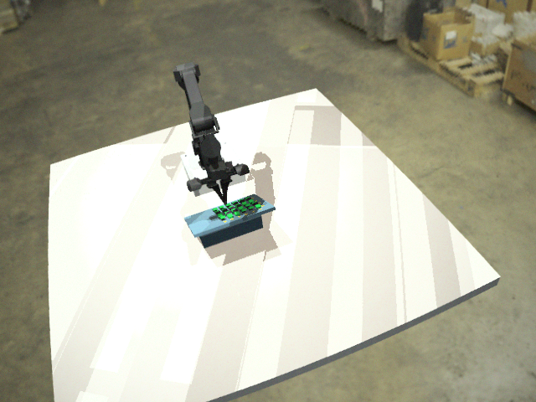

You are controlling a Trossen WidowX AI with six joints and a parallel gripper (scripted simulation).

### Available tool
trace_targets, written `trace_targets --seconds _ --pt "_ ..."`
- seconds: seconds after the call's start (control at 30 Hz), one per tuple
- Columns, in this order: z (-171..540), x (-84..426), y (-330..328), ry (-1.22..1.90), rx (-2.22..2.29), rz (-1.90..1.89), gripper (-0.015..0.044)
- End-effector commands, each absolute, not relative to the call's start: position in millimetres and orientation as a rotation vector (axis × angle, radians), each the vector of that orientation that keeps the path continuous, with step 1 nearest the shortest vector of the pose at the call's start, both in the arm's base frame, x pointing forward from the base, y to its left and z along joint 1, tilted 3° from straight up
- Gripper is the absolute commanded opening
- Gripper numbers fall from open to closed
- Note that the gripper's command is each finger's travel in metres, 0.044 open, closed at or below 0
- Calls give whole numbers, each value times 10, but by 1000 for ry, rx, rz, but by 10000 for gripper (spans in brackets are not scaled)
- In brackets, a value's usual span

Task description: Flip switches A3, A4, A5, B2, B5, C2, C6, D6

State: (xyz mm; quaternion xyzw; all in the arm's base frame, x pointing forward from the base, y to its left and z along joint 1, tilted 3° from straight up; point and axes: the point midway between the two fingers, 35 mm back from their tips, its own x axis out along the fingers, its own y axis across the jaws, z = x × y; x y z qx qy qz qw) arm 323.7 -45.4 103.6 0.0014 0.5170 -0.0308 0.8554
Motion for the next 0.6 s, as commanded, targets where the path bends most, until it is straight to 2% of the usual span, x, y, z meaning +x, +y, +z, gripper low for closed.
trace_targets --seconds 0.0,0.57 --pt "925 3255 -449 1098 3 -57 0" --pt "810 3312 -454 1097 3 -57 0"
